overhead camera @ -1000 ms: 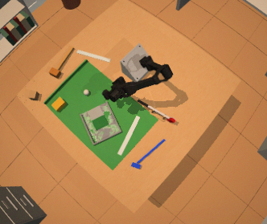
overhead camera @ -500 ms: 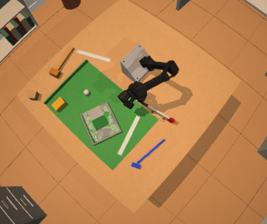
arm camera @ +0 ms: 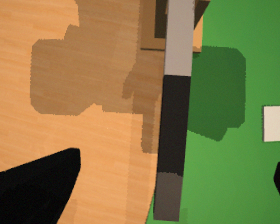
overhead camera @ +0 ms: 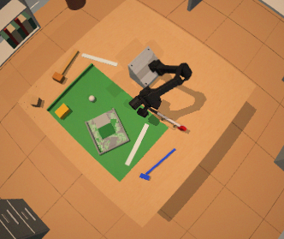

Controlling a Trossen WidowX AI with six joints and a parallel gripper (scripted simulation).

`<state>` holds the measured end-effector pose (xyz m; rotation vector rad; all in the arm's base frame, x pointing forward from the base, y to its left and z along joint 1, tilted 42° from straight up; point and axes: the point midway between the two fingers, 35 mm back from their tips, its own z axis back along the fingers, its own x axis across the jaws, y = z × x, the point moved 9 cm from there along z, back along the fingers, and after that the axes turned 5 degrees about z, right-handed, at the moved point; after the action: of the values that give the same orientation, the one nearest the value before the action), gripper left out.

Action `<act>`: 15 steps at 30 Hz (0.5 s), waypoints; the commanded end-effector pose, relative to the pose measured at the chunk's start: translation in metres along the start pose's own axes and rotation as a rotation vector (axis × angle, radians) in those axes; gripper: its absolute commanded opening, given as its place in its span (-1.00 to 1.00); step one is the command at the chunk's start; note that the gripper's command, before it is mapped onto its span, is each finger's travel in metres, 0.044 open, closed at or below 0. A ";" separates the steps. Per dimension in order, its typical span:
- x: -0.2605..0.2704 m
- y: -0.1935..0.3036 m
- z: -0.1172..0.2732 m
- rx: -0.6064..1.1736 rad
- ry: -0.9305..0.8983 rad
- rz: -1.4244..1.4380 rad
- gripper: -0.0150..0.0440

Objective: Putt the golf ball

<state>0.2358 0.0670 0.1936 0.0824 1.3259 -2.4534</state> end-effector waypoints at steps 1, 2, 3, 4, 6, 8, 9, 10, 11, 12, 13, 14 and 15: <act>0.001 0.003 -0.013 -0.009 -0.002 -0.005 1.00; 0.001 0.003 -0.013 -0.009 -0.002 -0.005 1.00; 0.001 0.003 -0.013 -0.009 -0.002 -0.005 1.00; 0.001 0.003 -0.013 -0.009 -0.002 -0.005 1.00; 0.001 0.004 -0.016 -0.009 -0.002 -0.005 1.00; 0.001 0.005 -0.022 -0.008 -0.002 -0.004 1.00; 0.001 0.006 -0.026 -0.009 -0.002 -0.004 1.00; 0.002 0.007 -0.030 -0.009 -0.002 -0.004 1.00; 0.002 0.008 -0.033 -0.009 -0.002 -0.004 1.00; 0.002 0.008 -0.035 -0.010 -0.002 -0.004 1.00; 0.002 0.009 -0.036 -0.010 -0.002 -0.004 1.00; 0.002 0.009 -0.036 -0.010 -0.002 -0.004 1.00; 0.002 0.009 -0.036 -0.010 -0.002 -0.004 1.00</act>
<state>0.2332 0.0885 0.1700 0.0754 1.3320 -2.4491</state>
